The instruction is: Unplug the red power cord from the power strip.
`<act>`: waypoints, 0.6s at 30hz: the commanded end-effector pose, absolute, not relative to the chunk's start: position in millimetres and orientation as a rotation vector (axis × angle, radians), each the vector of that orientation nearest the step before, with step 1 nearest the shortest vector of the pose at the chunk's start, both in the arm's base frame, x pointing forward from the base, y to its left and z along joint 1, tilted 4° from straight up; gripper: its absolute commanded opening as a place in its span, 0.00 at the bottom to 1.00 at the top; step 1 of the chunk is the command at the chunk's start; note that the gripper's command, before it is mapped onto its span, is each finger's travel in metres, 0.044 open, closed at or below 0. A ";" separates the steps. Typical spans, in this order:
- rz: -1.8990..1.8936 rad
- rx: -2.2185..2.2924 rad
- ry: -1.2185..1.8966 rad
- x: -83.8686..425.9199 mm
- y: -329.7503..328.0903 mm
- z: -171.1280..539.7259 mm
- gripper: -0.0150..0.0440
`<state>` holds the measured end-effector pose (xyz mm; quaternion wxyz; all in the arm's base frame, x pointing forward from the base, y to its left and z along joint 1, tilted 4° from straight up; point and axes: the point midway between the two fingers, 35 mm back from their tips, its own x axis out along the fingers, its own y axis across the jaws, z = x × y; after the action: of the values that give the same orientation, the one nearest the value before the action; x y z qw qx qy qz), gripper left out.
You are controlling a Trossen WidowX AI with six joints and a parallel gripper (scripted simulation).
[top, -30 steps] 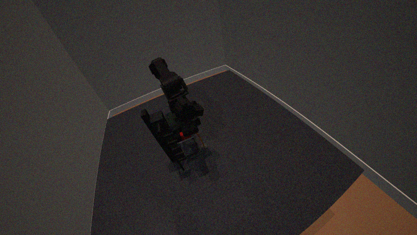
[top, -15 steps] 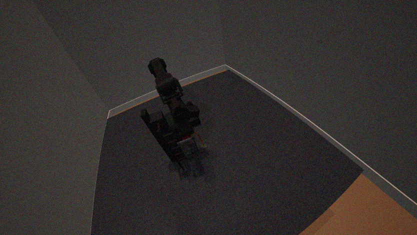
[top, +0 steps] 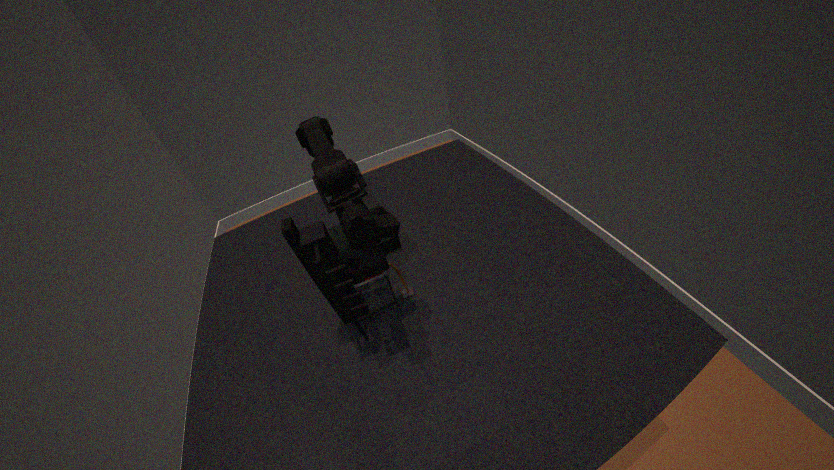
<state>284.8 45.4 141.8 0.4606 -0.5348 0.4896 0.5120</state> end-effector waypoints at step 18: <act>1.260 -1.316 1.203 285.2 57.2 141.5 0.25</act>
<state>285.3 45.9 141.6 0.4587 -0.5374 0.4936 0.5071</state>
